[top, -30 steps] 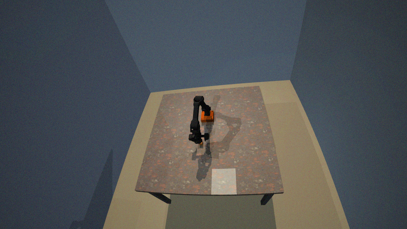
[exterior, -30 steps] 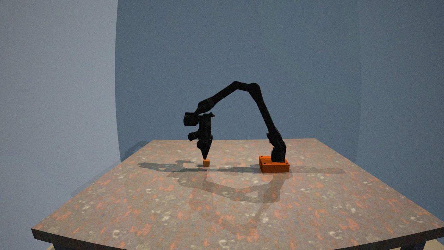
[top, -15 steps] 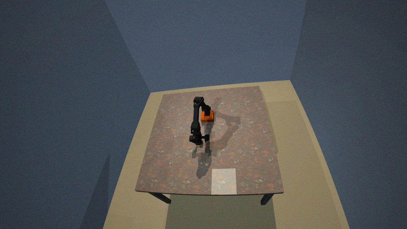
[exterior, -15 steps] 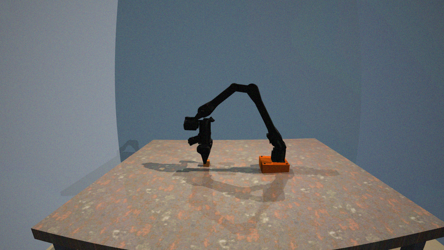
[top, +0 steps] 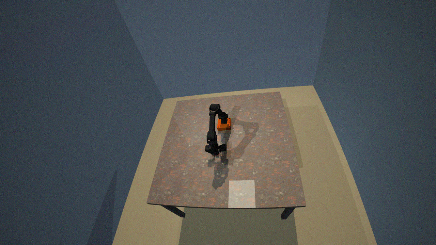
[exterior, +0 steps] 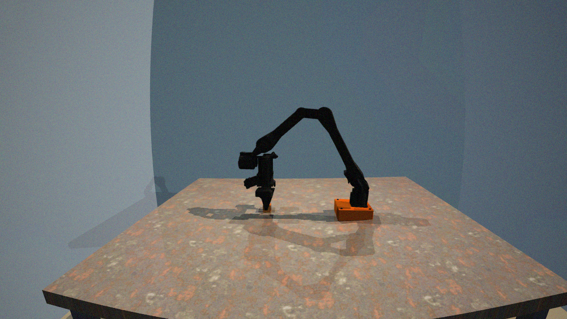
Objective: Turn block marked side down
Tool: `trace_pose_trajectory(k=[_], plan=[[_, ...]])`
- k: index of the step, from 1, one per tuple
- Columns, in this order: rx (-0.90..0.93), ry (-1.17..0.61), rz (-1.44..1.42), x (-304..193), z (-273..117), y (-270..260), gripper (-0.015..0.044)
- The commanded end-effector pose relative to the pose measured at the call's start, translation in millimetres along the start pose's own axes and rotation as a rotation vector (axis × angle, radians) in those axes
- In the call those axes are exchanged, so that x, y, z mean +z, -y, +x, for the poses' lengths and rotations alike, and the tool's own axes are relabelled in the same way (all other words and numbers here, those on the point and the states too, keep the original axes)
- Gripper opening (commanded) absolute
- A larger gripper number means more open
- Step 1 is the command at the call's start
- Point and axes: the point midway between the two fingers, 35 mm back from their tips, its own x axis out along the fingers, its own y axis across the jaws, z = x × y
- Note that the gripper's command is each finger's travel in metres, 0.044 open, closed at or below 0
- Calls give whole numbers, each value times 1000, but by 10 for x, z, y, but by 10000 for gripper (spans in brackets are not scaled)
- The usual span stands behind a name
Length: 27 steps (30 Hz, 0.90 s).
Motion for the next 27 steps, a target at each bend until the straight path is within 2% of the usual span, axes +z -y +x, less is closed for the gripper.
trace_pose_trajectory(k=[1,16,17,22,27], plan=[[-4,-2,6,-5,10,5,125],[-4,-2,6,-5,10,5,25],[-4,-2,6,-4,-2,5,0],[-4,-2,6,-2,-279,4,0],[-4,1,6,-2,-290,4,0]])
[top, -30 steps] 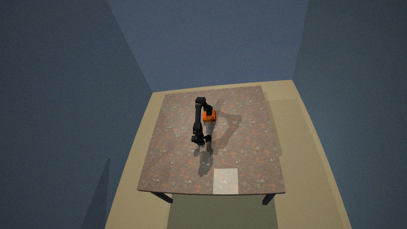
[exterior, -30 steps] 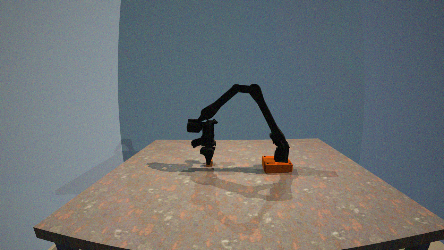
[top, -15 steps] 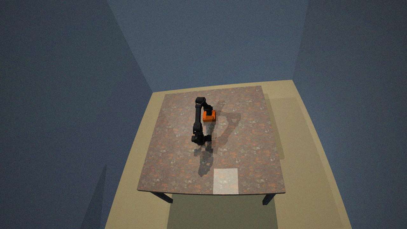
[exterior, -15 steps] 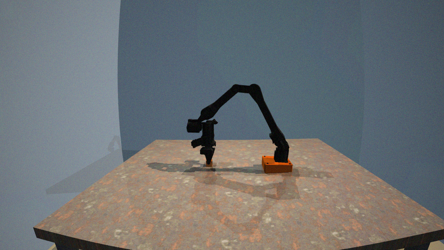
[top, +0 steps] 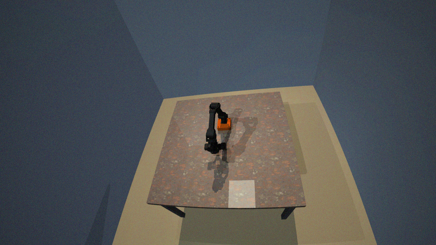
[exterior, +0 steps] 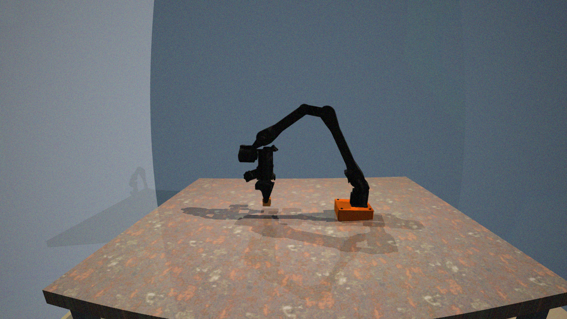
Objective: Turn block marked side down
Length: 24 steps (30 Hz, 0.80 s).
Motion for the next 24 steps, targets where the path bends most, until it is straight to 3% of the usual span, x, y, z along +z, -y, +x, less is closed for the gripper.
trace_pose_trajectory(k=[1,24], plan=[[-3,6,6,-4,-28,6,0],[-1,353,10,2,79,15,0]])
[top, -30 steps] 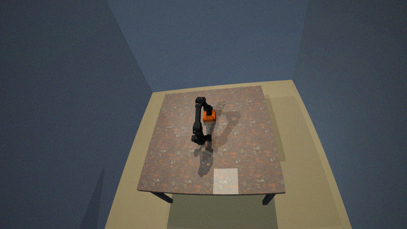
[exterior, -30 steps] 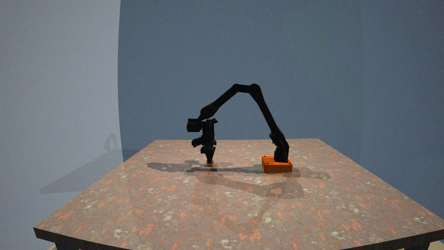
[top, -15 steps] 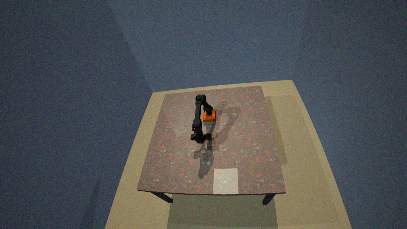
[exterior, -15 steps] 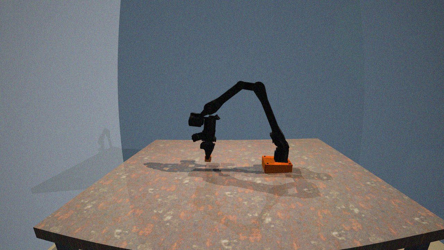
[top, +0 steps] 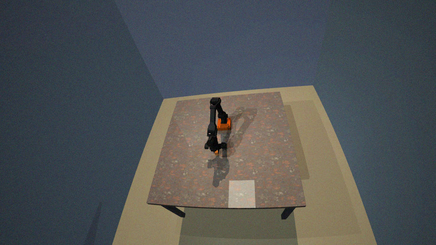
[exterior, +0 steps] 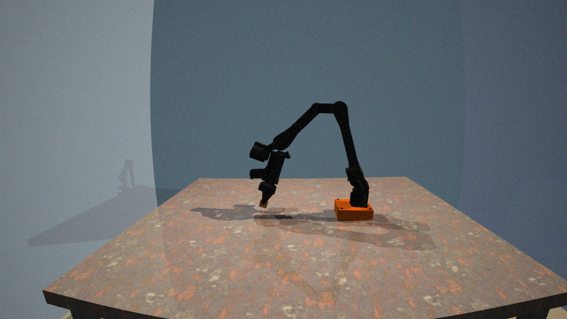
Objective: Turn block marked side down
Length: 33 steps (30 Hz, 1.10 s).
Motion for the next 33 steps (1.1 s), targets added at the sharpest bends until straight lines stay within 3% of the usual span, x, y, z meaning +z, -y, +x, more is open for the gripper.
trace_pose_trajectory(k=[1,15,33], plan=[[5,64,-3,-28,1,-9,0],[3,210,-8,-76,-21,-15,0],[5,476,1,-56,301,11,0]])
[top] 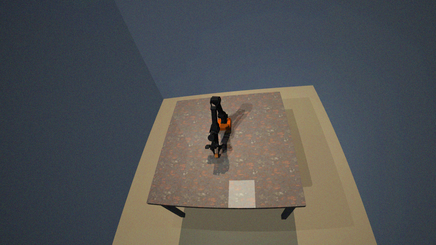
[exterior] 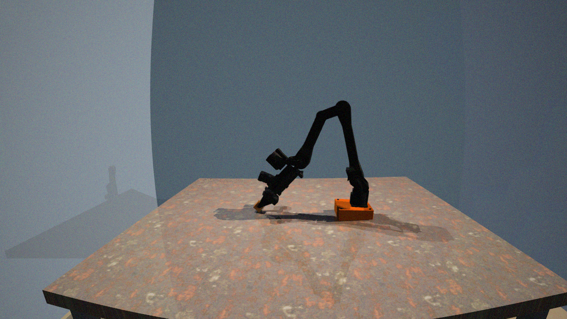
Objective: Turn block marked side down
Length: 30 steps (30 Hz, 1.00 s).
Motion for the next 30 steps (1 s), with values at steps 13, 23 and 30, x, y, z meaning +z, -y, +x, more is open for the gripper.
trace_pose_trajectory(k=[13,23,30], plan=[[6,235,4,-155,-16,-27,0],[6,311,1,-162,-89,-38,0],[6,313,1,-160,-90,-38,0]])
